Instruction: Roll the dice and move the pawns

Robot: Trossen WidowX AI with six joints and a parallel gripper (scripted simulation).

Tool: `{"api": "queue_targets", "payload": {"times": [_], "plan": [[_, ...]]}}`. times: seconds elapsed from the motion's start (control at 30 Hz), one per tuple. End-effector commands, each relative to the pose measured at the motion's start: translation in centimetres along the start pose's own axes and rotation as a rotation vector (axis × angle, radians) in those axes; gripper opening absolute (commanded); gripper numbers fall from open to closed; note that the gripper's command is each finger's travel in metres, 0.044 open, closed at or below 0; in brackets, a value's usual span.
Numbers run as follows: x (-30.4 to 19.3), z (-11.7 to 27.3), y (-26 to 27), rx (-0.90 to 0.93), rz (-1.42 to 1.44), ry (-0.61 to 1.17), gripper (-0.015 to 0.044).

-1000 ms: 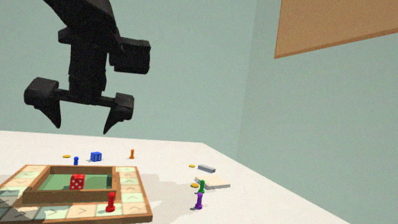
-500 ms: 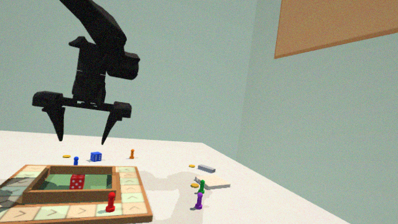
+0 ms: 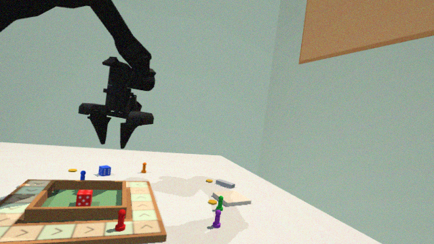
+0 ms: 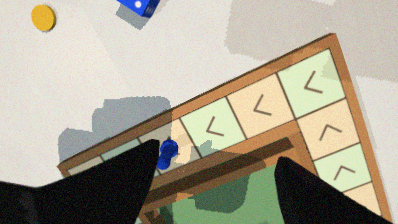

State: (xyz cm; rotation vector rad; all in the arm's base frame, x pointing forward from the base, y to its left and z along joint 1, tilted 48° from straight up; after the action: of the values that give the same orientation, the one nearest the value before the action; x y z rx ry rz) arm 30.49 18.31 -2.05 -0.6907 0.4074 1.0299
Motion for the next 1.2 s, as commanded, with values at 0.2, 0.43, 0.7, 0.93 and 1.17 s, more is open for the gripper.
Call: {"api": "queue_targets", "payload": {"times": [0.2,0.43,0.7,0.93,1.17], "plan": [[8.6,-3.8,7.3,-0.032,-0.444,0.024,0.0275],[8.5,-3.8,7.1,-0.032,-0.446,0.024,0.0275],[8.5,-5.4,7.0,-0.033,-0.446,0.024,0.0275],[8.4,-7.0,6.9,-0.033,-0.446,0.025,0.0275],[8.4,-7.2,6.9,-0.034,-0.446,0.025,0.0275]]}}
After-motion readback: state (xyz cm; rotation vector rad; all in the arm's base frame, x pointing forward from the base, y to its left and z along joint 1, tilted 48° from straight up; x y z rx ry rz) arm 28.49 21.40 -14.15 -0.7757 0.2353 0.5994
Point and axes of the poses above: the point midway between the two fingers, 35 mm back from their tips, its own z axis back along the fingers, its own y axis across the jaws, x = y × z, the point moved 8 cm from there along z, back along the fingers, and after that the axes turned 4 degrees about z, right-handed, at the moved point
